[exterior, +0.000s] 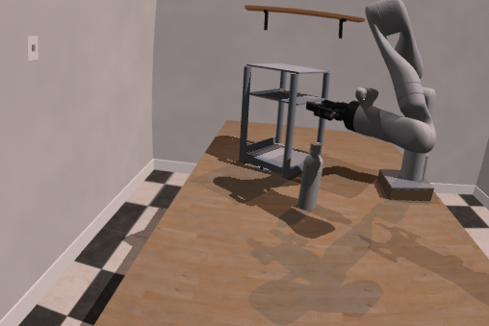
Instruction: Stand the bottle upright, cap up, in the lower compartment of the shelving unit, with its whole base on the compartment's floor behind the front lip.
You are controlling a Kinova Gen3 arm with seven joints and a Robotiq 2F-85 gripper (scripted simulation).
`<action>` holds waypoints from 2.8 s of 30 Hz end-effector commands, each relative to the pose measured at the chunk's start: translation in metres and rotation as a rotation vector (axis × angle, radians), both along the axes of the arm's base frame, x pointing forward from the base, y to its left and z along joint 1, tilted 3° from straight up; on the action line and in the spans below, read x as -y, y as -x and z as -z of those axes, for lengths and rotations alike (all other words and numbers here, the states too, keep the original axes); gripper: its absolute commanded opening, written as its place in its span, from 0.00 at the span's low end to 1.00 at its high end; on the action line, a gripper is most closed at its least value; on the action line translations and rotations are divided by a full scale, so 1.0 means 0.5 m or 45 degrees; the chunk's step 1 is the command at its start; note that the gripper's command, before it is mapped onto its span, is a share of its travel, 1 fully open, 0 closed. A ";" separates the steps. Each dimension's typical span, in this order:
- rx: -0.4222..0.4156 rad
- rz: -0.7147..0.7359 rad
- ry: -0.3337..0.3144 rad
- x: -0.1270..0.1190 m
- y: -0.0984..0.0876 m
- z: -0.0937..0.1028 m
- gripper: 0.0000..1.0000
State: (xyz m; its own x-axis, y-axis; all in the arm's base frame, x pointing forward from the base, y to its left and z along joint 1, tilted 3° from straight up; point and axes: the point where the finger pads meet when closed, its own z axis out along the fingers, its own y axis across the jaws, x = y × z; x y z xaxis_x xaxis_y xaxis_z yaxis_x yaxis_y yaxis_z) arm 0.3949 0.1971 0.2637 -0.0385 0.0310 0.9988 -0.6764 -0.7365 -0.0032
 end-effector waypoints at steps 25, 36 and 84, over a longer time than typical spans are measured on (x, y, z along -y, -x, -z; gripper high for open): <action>-0.002 0.007 -0.007 -0.002 0.001 0.013 0.78; -0.002 0.007 -0.007 -0.002 0.000 0.033 0.78; -0.002 0.007 -0.007 0.004 -0.009 0.251 0.78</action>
